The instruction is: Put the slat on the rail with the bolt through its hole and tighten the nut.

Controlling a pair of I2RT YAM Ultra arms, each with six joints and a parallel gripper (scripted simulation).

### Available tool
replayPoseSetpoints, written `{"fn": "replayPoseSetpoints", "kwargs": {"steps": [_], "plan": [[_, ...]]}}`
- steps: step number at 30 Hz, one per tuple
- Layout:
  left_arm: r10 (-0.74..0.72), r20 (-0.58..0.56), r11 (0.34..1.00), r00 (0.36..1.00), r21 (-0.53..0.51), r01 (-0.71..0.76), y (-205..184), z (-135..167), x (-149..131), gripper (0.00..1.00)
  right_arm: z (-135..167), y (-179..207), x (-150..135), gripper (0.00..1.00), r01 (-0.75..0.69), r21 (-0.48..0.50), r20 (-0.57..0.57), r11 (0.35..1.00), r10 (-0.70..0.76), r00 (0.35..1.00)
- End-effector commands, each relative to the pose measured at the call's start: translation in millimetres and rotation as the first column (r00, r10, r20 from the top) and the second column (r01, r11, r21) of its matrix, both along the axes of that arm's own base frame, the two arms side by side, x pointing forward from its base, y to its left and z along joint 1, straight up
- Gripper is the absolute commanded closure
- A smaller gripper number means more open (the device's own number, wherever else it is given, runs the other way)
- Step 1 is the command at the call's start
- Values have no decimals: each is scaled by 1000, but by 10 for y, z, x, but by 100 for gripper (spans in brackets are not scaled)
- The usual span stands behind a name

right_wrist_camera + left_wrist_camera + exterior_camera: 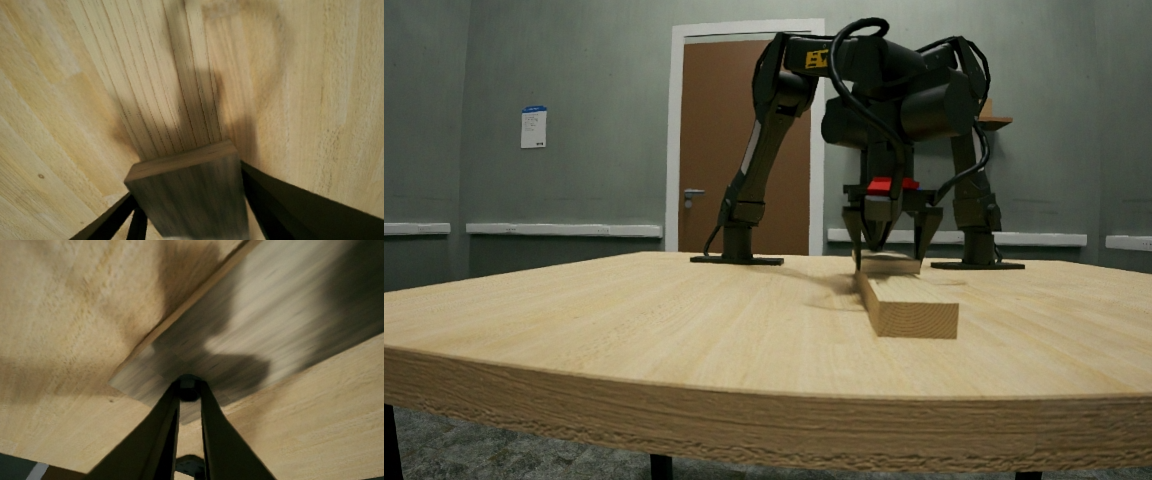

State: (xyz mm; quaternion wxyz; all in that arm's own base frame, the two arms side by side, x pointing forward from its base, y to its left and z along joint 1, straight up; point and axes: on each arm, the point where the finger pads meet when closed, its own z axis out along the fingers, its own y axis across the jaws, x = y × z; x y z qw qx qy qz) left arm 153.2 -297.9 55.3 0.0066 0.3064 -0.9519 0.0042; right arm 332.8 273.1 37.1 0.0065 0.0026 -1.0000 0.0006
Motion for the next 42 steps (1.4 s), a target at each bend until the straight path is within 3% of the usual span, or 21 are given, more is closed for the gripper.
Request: {"fn": "replayPoseSetpoints", "kwargs": {"steps": [1, 8, 16, 18, 25, 33, 35, 42], "plan": [[-139, -4, 990, 990, 13, 139, 59, 24, -33, 88, 49, 13, 18, 28, 0, 8, 12, 1000, 0, 1000], [-406, 0, 914, 914, 11, 406, 66, 29, -35, 88, 49, 13, 18, 28, 0, 8, 12, 1000, 0, 1000], [-672, 2, 741, 741, 7, 672, 62, 29, -41, 88, 49, 13, 18, 28, 0, 8, 12, 1000, 0, 1000], [-672, 2, 741, 741, 7, 672, 62, 29, -41, 88, 49, 13, 18, 28, 0, 8, 12, 1000, 0, 1000], [-849, 5, 528, 528, 3, 849, 58, 29, -49, 88, 49, 13, 18, 28, 0, 8, 12, 1000, 0, 1000], [-972, 10, 236, 236, 3, 972, 56, 29, -53, 88, 49, 13, 18, 28, 0, 8, 12, 1000, 0, 1000], [-972, 10, 236, 236, 3, 972, 56, 29, -53, 88, 49, 13, 18, 28, 0, 8, 12, 1000, 0, 1000], [-999, 13, -39, -39, 5, 999, 56, 29, -53, 88, 49, 13, 18, 28, 0, 8, 12, 1000, 0, 1000]]}}
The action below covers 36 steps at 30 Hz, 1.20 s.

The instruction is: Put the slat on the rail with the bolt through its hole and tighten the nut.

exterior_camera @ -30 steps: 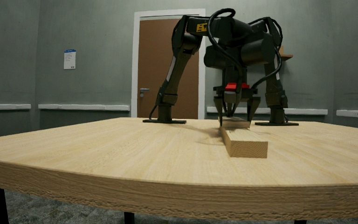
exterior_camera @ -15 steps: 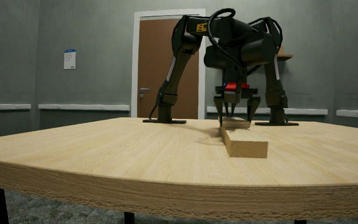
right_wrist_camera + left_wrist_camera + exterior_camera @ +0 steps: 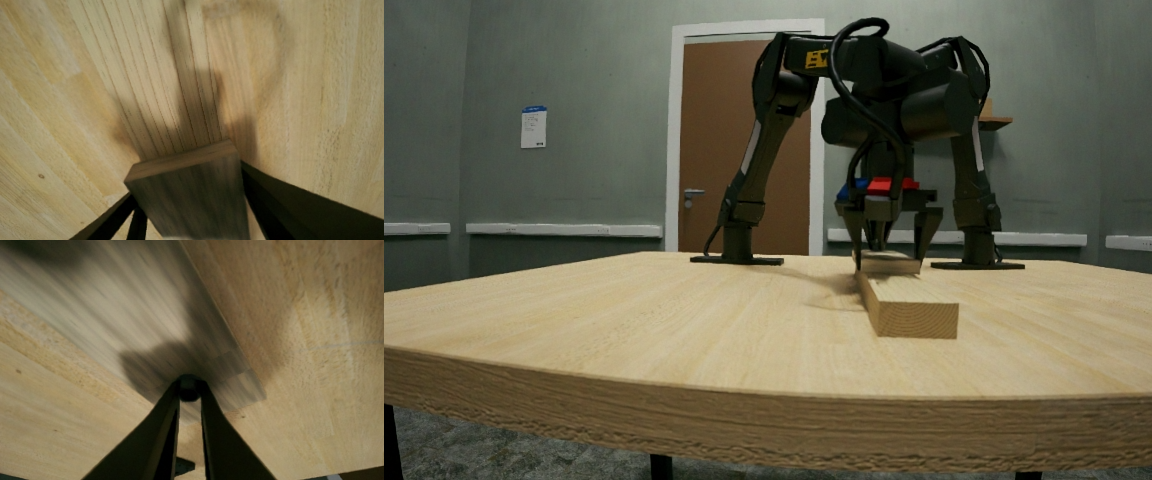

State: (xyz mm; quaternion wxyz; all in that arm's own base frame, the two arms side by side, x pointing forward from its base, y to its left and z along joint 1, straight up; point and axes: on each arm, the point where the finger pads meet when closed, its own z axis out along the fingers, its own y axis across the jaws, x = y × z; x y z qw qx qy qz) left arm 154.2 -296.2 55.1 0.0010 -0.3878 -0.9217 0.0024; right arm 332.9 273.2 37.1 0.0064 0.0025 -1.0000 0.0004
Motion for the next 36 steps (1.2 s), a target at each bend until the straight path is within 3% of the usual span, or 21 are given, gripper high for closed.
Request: {"fn": "replayPoseSetpoints", "kwargs": {"steps": [1, 8, 10, 14, 25, 27, 36], "plan": [[-228, -3, 974, 974, -1, 228, 39, 31, -63, 88, 49, 12, 17, 28, 0, 8, 12, 1000, 0, 1000], [-486, 1, 874, 874, -3, 486, 39, 31, -63, 88, 49, 12, 17, 28, 0, 8, 12, 1000, 0, 1000], [-486, 1, 874, 874, -3, 486, 39, 31, -63, 88, 49, 12, 17, 28, 0, 8, 12, 1000, 0, 1000], [-618, 3, 786, 786, -3, 618, 39, 31, -63, 88, 49, 12, 17, 28, 0, 8, 12, 1000, 0, 1000], [-892, 7, 452, 452, -1, 892, 39, 31, -63, 88, 49, 12, 17, 28, 0, 8, 12, 1000, 0, 1000], [-892, 7, 452, 452, -1, 892, 39, 31, -63, 88, 49, 12, 17, 28, 0, 8, 12, 1000, 0, 1000], [-994, 10, 112, 112, 2, 994, 39, 31, -63, 88, 49, 12, 17, 28, 0, 8, 12, 1000, 0, 1000]]}}
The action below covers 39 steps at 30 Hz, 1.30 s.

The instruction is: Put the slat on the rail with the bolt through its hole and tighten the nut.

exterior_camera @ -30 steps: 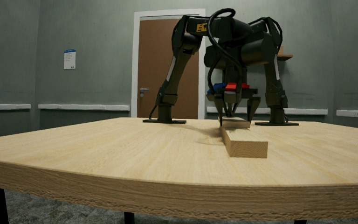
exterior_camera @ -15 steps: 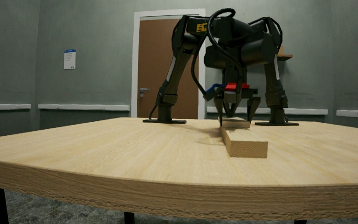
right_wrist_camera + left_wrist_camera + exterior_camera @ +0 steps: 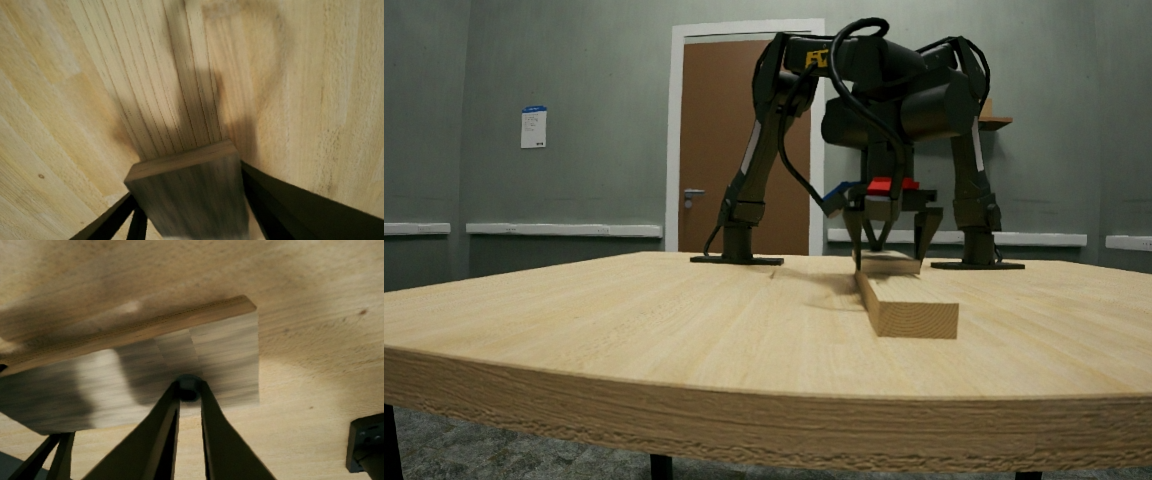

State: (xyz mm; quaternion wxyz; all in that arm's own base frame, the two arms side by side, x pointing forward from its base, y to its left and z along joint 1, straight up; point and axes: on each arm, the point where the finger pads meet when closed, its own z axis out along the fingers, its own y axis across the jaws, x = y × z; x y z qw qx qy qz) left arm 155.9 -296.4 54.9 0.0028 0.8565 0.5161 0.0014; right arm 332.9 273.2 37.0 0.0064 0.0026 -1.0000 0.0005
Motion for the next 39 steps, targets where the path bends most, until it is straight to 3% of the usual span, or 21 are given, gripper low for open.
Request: {"fn": "replayPoseSetpoints", "kwargs": {"steps": [1, 10, 22, 39], "plan": [[-235, -4, 972, 972, -3, 235, 42, 33, -81, 88, 49, 12, 17, 28, 0, 8, 12, 1000, 0, 1000], [-492, -1, 870, 870, -2, 492, 43, 33, -81, 88, 49, 12, 17, 28, 0, 8, 12, 1000, 0, 1000], [-821, 4, 571, 571, 2, 821, 43, 32, -81, 88, 49, 12, 17, 28, 0, 8, 12, 1000, 0, 1000], [-825, 4, 566, 566, 2, 825, 43, 32, -81, 88, 49, 12, 17, 28, 0, 8, 12, 1000, 0, 1000]]}}
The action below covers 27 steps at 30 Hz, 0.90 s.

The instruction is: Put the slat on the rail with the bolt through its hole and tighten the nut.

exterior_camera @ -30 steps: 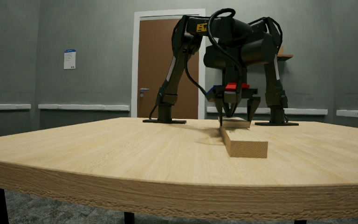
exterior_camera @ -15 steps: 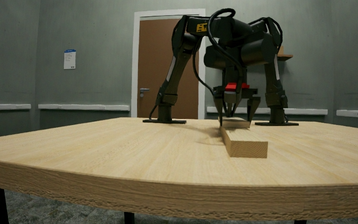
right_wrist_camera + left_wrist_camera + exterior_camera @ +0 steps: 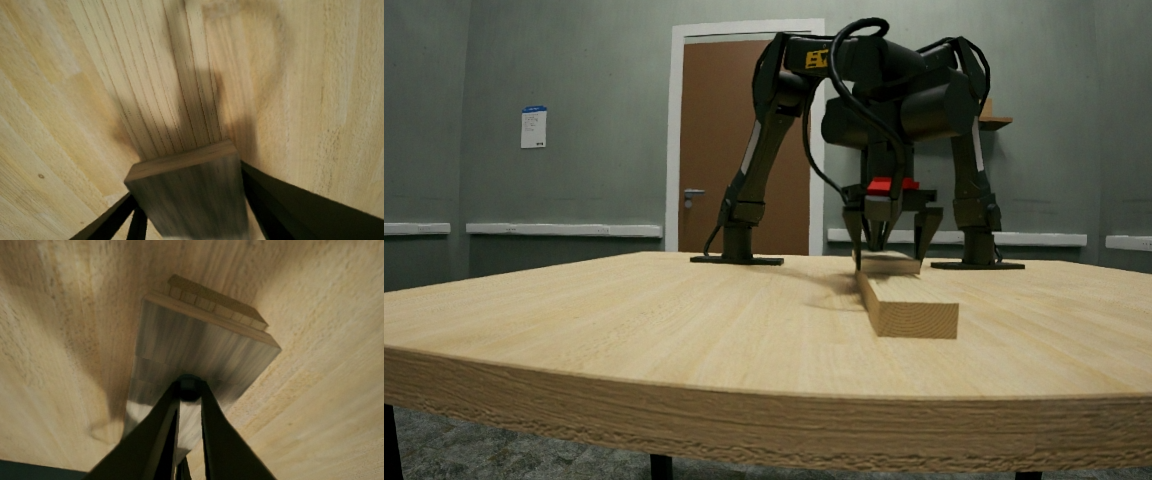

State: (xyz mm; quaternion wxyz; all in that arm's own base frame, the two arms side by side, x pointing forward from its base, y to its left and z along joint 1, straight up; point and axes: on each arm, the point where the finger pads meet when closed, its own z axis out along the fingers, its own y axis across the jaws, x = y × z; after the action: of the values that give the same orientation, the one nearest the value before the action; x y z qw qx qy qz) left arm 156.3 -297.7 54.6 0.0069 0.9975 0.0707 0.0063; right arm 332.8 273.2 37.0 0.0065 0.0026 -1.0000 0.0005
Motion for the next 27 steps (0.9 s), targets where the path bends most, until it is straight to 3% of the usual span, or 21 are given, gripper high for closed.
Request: {"fn": "replayPoseSetpoints", "kwargs": {"steps": [1, 14, 16, 27], "plan": [[-26, -10, 1000, 1000, 5, 26, 56, 35, -85, 88, 50, 12, 18, 28, 0, 8, 12, 1000, 0, 1000], [-13, -8, 1000, 1000, 3, 13, 38, 33, -52, 88, 50, 12, 18, 28, 0, 8, 12, 1000, 0, 1000], [-4, 5, 1000, 1000, -9, 4, -14, 29, 8, 66, 50, 12, 18, 28, 0, 8, 12, 1000, 0, 1000], [-4, 5, 1000, 1000, -9, 4, -14, 29, 8, 66, 50, 12, 18, 28, 0, 8, 12, 1000, 0, 1000]]}}
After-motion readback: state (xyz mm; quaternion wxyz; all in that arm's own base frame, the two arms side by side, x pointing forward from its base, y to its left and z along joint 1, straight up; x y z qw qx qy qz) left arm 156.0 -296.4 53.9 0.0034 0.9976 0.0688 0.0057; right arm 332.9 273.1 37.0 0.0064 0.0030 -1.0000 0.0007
